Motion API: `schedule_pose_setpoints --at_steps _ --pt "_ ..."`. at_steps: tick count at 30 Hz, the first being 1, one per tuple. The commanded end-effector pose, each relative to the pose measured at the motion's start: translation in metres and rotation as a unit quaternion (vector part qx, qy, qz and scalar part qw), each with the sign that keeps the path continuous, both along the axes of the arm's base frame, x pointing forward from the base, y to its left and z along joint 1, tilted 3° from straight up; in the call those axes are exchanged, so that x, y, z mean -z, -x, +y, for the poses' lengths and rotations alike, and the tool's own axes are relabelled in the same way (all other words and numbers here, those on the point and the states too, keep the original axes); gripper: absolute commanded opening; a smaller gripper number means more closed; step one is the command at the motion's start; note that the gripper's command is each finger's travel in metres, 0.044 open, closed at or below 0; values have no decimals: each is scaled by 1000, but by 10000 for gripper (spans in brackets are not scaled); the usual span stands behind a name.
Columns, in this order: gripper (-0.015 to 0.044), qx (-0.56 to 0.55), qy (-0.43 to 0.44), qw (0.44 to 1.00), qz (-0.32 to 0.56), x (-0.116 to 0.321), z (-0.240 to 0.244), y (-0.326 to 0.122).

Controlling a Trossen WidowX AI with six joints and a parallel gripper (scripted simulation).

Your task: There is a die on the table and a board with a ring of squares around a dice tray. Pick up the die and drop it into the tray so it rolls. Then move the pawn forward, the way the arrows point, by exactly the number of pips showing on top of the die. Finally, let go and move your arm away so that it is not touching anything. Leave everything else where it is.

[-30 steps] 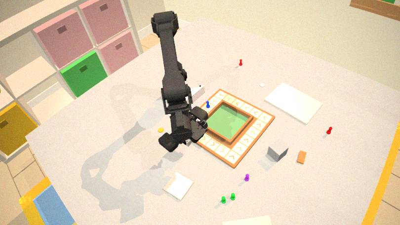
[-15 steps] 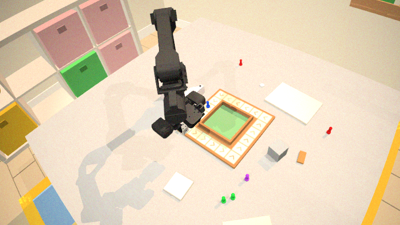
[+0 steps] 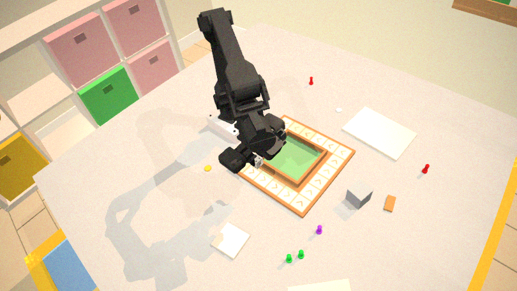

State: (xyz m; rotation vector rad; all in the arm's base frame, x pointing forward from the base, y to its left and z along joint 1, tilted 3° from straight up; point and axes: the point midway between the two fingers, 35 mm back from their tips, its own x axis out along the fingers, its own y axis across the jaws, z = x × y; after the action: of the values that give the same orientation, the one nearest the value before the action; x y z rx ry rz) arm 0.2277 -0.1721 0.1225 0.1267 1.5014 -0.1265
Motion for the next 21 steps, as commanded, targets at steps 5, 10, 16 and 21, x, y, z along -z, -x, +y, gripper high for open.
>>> schedule_pose_setpoints --at_steps 5,10,16,21 --pt "0 0 2 1000 -1 7 36 -18" --pt "0 -1 1 1000 -1 12 58 -26" --pt "0 -1 -1 1000 -2 18 85 -33" --pt "0 -2 -2 1000 -3 23 108 -37"
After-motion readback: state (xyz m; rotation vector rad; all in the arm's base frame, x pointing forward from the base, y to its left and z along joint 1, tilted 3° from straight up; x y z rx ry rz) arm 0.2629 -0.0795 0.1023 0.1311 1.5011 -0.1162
